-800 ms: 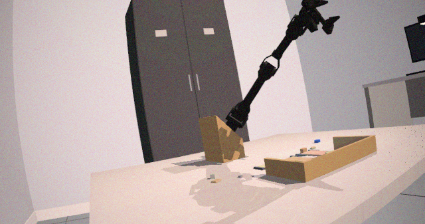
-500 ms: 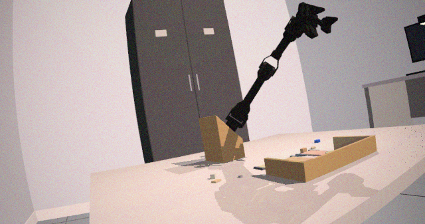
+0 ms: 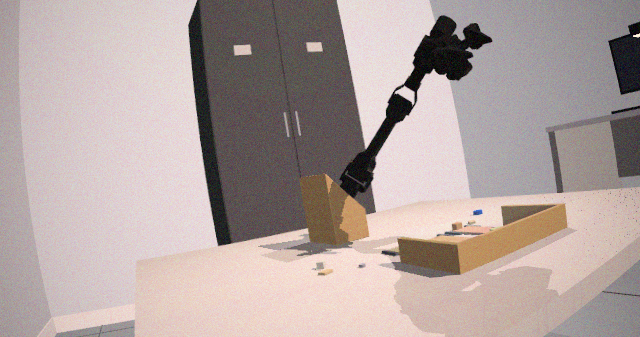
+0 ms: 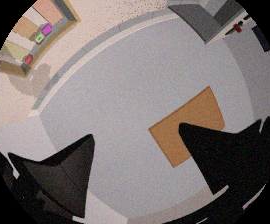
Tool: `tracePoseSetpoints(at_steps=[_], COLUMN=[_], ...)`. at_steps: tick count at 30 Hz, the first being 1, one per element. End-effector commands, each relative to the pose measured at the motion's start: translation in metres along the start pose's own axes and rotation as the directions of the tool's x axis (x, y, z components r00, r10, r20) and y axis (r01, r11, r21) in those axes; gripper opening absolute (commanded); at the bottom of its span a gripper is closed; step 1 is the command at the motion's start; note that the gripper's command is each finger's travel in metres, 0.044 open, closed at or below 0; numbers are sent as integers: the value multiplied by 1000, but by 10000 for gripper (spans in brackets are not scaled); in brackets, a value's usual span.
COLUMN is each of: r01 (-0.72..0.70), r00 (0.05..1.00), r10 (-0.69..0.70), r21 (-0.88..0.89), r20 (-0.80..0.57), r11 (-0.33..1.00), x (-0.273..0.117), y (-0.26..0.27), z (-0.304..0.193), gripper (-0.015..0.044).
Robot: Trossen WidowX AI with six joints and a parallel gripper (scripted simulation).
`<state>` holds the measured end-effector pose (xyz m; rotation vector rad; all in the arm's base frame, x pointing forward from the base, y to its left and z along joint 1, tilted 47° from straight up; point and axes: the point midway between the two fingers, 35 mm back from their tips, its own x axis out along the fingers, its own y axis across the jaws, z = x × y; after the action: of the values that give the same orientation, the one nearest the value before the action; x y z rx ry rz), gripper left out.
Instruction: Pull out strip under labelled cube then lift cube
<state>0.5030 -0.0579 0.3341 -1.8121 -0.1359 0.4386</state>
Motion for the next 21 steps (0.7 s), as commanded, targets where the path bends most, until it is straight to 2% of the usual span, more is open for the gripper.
tracePoseSetpoints(at_steps=[1,6,11,16,21], r01=[-78,-125,-167,-195,-204], r00=[996,992,986,979,971], r10=[43,61,75,86,93], r21=[543,750,898,972,965], r20=[77,113,149,185,221], r11=[836,649,406,128,-164], x=[-11,-18,-27,-39,-53], y=[68,100,131,160,188], z=[21,35,51,70,90], gripper=[400,400,400,400,400])
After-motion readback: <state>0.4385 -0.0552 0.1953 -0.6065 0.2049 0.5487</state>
